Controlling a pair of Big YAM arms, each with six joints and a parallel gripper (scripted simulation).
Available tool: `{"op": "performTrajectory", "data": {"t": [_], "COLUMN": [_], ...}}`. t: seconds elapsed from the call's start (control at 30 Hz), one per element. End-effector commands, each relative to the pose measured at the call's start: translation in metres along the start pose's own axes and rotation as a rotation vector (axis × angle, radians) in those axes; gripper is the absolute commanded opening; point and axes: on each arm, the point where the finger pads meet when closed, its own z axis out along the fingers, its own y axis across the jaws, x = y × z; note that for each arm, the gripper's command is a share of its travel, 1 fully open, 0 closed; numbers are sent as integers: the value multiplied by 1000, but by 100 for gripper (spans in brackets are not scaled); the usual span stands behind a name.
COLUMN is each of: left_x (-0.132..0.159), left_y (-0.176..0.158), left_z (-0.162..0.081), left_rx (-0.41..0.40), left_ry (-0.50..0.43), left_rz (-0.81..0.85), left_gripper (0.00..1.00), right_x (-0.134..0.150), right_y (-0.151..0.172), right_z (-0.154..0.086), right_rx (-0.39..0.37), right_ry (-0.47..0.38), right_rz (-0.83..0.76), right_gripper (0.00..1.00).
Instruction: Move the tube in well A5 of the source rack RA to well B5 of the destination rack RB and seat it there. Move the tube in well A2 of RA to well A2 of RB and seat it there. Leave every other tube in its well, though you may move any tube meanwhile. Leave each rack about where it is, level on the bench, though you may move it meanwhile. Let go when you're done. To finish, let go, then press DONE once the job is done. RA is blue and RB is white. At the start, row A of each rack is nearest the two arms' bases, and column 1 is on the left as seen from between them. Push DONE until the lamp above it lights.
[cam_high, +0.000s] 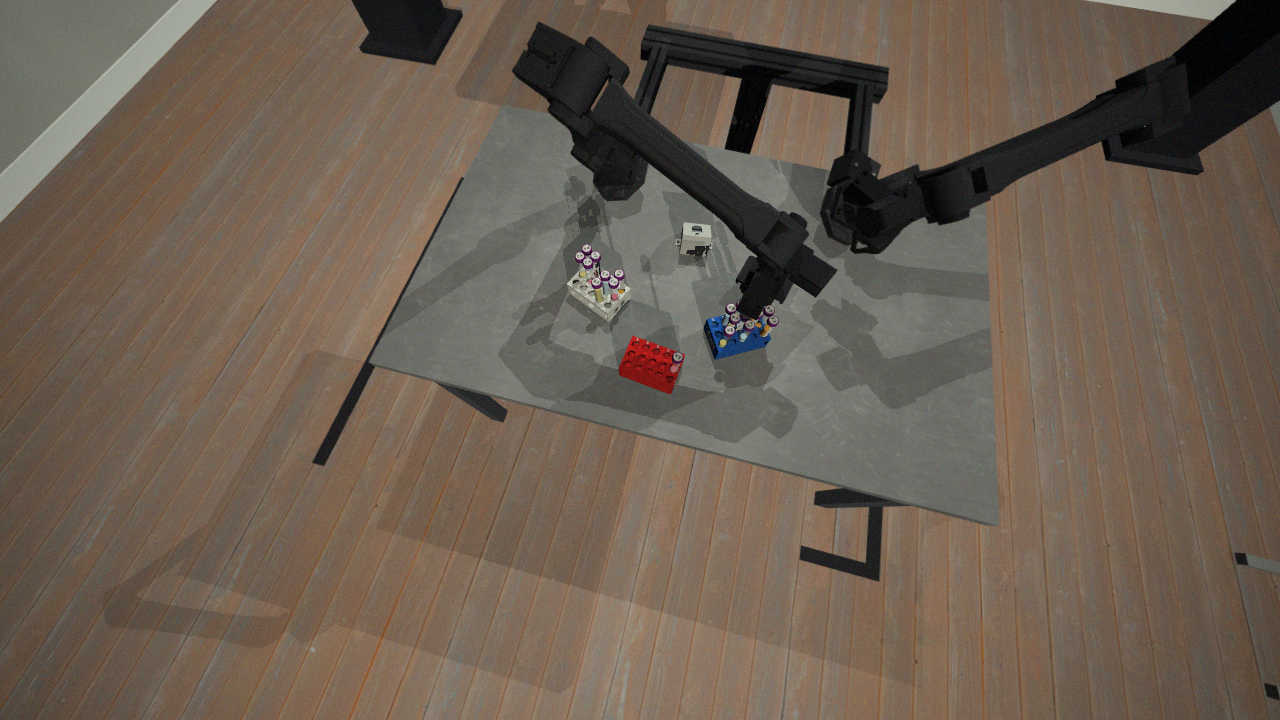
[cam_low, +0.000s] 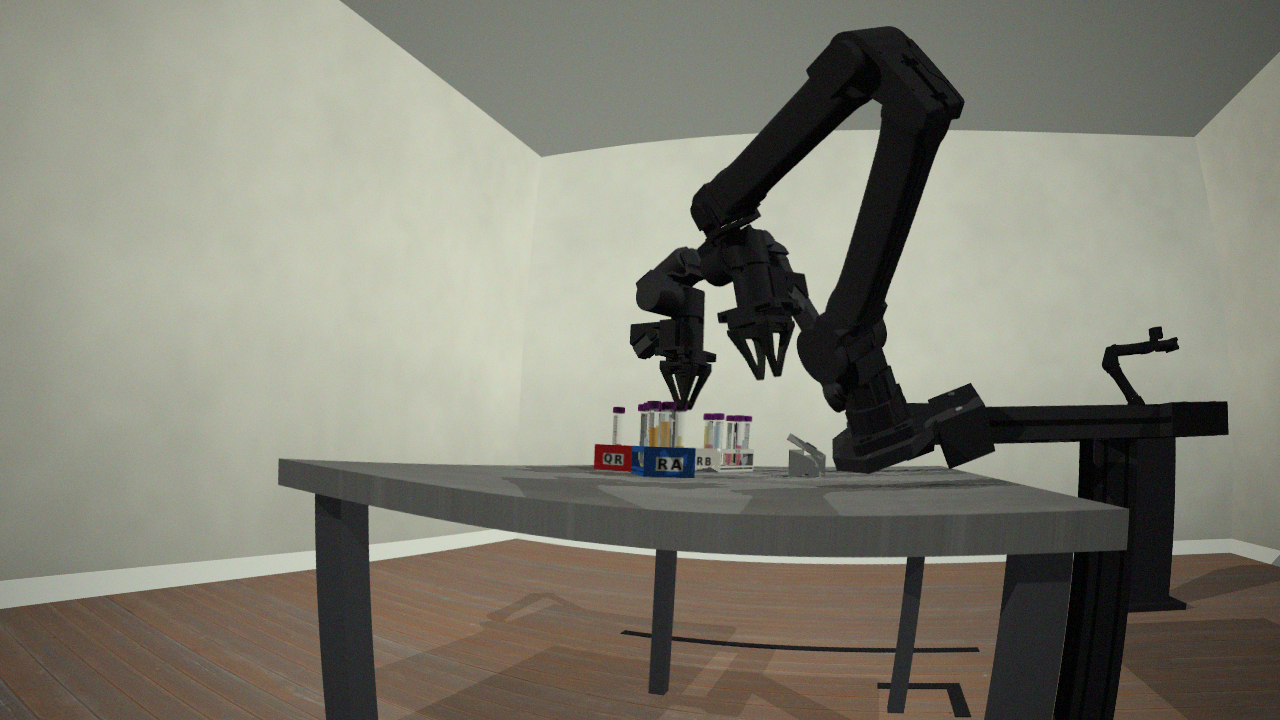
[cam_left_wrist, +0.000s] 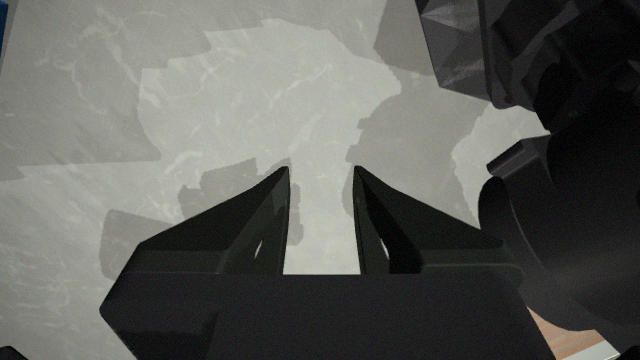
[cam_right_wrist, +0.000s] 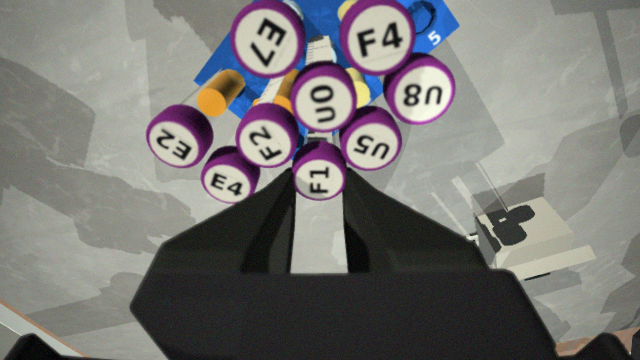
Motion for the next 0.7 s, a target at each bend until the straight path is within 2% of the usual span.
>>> {"op": "performTrajectory", "data": {"t": [0.0, 0.43, 0.67], "left_x": [1, 1, 1], "left_y": [8, 8, 8], "left_z": [-10, -10, -10], "left_rx": [-24, -24, -24], "left_ry": [-9, -9, -9], "left_rz": [-9, -9, -9], "left_gripper": [30, 30, 30], "right_x": [-1, -1, 4], "right_y": [-4, -4, -1], "right_z": [15, 15, 5], "right_rx": [27, 27, 24], "right_ry": [5, 5, 2], "right_rz": [-7, -7, -12], "right_gripper": [0, 0, 0]}}
